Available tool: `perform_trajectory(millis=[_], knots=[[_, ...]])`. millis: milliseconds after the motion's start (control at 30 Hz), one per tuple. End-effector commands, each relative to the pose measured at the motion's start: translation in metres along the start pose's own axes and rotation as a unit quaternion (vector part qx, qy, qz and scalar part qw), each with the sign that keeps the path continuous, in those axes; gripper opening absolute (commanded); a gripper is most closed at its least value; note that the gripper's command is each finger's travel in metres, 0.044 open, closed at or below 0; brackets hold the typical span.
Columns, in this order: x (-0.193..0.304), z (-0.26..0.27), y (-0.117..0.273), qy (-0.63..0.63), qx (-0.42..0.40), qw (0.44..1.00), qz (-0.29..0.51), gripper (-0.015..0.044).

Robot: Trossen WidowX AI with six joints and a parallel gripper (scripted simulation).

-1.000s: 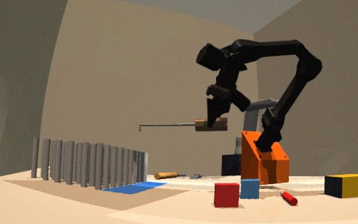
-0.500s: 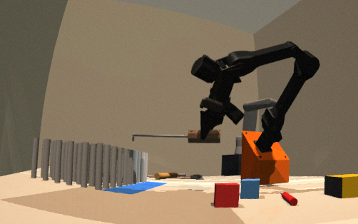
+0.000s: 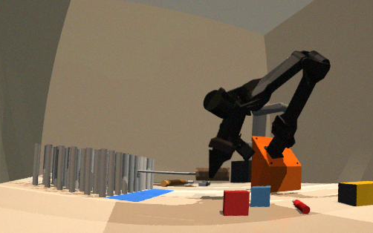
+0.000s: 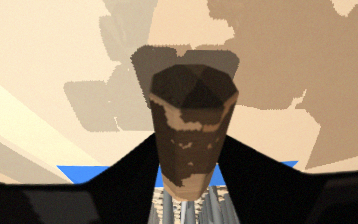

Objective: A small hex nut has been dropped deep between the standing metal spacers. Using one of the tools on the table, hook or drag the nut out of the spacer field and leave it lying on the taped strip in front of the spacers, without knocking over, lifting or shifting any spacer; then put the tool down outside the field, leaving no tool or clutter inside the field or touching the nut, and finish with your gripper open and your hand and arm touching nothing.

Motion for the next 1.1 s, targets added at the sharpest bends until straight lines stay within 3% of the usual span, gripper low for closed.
perform_trajectory(millis=[0, 1067], knots=[[-0.011, -0.001, -0.016, -0.004, 0.002, 1.0, 0.004, 0.0], [-0.002, 0.002, -0.027, -0.004, 0.004, 1.0, 0.004, 0.0]])
Point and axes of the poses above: the point midway between the two fingers, 35 mm back from their tips, its own y axis back along the fingers, its own z axis across the jaws, x = y × z, the point moved 6 cm from there along y, back along the fingers, and after that the axes turned 15 degrees about y, right-handed, at the moved point
